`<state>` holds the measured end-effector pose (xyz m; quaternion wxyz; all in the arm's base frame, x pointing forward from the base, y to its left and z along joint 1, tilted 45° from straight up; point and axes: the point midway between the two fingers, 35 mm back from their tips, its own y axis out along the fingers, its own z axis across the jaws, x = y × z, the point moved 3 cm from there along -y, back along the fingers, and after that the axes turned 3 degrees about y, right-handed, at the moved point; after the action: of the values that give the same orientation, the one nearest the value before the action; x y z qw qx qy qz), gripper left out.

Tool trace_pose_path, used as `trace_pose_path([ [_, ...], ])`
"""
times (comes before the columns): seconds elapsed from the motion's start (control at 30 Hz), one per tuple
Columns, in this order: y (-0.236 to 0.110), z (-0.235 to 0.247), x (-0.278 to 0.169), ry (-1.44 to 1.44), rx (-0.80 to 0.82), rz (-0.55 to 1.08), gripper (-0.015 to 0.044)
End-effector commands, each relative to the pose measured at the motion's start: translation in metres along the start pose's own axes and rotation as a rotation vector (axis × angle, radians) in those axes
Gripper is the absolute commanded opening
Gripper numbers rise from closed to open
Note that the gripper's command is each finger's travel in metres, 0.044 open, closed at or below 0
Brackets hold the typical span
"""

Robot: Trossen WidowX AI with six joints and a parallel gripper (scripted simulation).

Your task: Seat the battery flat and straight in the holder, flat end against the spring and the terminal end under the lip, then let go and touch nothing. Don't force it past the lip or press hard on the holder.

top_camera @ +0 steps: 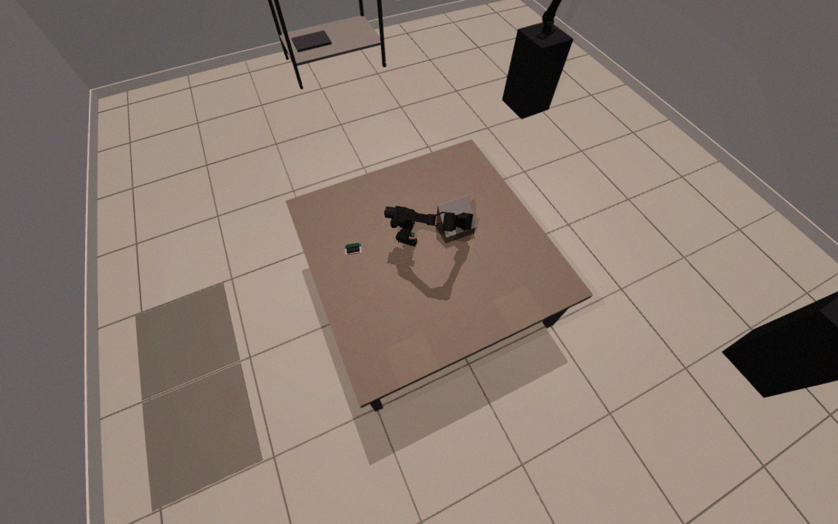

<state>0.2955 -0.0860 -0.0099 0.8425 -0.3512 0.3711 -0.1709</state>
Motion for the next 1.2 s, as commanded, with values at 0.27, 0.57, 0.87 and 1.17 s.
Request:
trace_pose_path([
  [0.27,0.028,0.002,0.001,-0.010,-0.011,0.180,0.0082],
  [0.57,0.035,0.003,0.003,-0.013,-0.018,0.235,0.0082],
  [0.87,0.039,0.004,0.007,-0.017,-0.026,0.286,0.0082],
  [1.17,0.042,0.004,0.011,-0.020,-0.032,0.338,0.0082],
])
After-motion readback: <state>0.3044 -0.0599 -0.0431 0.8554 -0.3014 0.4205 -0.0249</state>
